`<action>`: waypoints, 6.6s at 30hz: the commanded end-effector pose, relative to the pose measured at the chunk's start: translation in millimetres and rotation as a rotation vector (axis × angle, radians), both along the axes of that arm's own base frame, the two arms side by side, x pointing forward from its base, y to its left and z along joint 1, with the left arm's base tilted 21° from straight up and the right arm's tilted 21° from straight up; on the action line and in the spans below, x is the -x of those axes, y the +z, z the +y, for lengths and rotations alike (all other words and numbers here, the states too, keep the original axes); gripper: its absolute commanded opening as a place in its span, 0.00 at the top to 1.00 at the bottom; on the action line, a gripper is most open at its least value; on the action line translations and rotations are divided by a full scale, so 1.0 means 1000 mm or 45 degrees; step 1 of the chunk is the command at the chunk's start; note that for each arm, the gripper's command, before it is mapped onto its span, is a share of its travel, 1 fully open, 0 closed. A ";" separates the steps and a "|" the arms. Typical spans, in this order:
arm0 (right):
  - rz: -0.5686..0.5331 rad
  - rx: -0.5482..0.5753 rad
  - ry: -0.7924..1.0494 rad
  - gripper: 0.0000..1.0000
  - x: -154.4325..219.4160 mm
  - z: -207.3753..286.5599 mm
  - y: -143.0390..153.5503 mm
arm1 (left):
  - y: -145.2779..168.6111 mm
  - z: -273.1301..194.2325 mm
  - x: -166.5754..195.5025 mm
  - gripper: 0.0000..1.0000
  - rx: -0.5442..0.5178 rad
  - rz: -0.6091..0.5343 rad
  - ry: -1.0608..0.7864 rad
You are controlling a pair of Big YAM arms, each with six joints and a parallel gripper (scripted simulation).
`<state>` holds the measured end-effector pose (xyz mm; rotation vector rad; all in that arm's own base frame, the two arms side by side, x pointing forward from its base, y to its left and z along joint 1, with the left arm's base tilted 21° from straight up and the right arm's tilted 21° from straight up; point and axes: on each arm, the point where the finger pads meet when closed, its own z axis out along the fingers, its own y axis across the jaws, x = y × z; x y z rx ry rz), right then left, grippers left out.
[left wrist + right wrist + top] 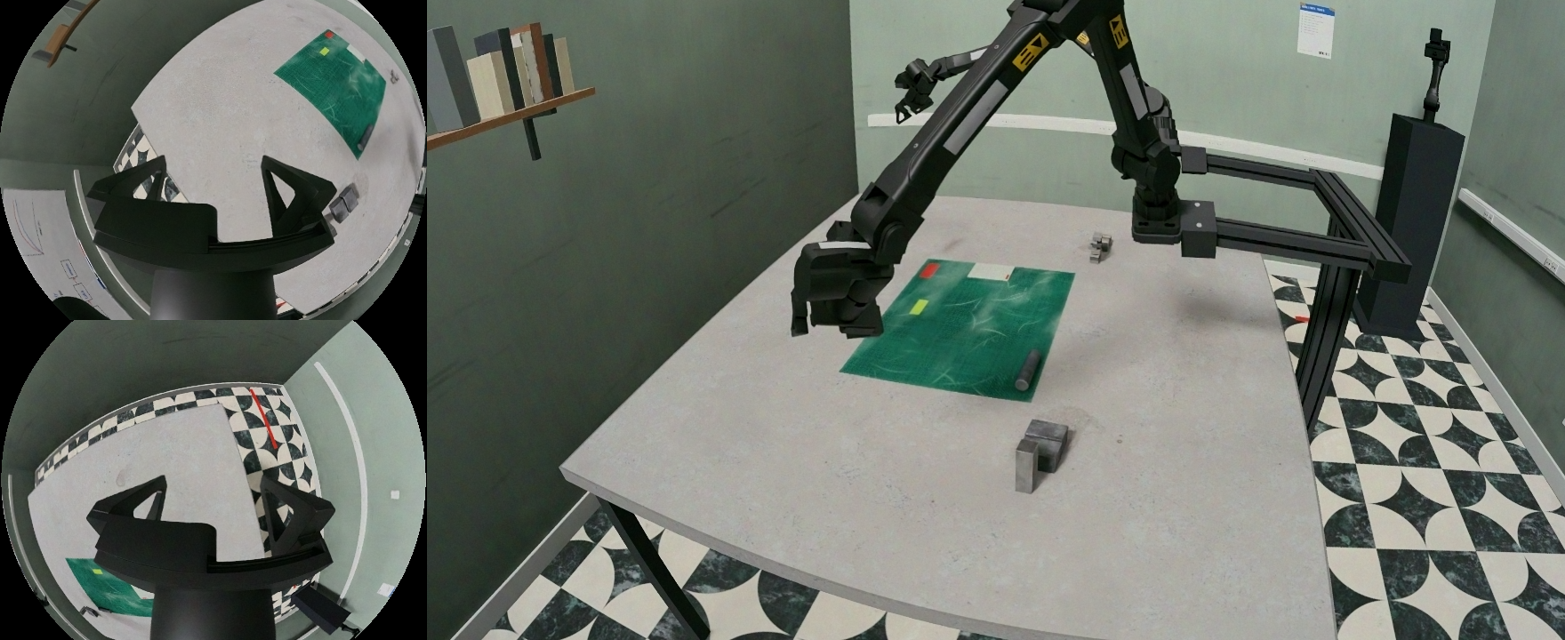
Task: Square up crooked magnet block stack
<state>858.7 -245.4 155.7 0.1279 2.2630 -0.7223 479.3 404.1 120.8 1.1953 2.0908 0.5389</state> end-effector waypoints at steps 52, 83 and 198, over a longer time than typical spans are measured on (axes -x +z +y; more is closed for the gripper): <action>-0.199 -0.535 -0.460 0.39 0.118 0.043 -0.176 | 0.137 -0.127 -0.083 0.00 0.211 -0.299 0.294; -0.267 -0.954 -1.109 0.39 0.395 0.110 -0.324 | 0.293 -0.304 -0.088 0.00 0.748 -0.729 0.454; -0.208 -1.031 -1.678 0.69 0.661 0.117 -0.457 | 0.398 -0.414 -0.036 0.00 1.291 -0.968 0.424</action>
